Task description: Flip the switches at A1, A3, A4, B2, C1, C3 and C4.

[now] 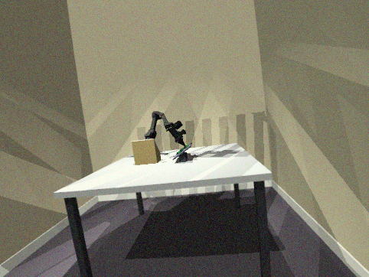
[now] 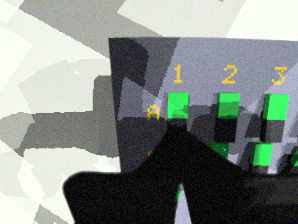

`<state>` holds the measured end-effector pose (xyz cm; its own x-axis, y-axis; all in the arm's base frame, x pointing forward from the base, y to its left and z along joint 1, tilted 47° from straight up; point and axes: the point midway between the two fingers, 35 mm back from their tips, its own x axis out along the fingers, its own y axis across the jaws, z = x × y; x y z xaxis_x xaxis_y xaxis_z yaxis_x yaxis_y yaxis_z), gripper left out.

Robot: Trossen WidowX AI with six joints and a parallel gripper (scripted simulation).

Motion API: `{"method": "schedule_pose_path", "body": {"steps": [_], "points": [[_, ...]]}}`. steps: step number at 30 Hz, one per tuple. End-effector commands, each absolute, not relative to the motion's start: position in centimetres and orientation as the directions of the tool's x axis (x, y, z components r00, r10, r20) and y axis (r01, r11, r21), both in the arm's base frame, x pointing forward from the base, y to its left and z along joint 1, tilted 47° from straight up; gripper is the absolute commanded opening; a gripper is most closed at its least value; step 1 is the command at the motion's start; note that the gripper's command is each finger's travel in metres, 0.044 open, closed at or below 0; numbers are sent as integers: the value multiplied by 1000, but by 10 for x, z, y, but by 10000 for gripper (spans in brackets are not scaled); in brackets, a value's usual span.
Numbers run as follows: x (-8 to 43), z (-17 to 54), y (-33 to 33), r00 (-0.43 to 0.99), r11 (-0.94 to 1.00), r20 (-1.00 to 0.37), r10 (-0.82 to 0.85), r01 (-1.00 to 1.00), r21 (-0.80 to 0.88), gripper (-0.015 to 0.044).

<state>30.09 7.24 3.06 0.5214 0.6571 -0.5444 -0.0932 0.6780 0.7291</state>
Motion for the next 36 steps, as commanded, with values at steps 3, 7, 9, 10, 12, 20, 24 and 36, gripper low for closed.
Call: {"method": "schedule_pose_path", "body": {"steps": [3,7,9,10,12,20,24,36], "points": [[301,29,73,522,679,-547,654,-87,729,0],[302,29,73,522,679,-547,654,-87,729,0],[302,28,73,522,679,-547,654,-87,729,0],[302,28,73,522,679,-547,654,-87,729,0],[302,28,73,522,679,-547,654,-87,729,0],[302,28,74,522,679,-547,654,-87,729,0],[303,27,74,522,679,-547,655,-87,729,0],[297,35,63,513,684,-555,655,-90,724,0]]}}
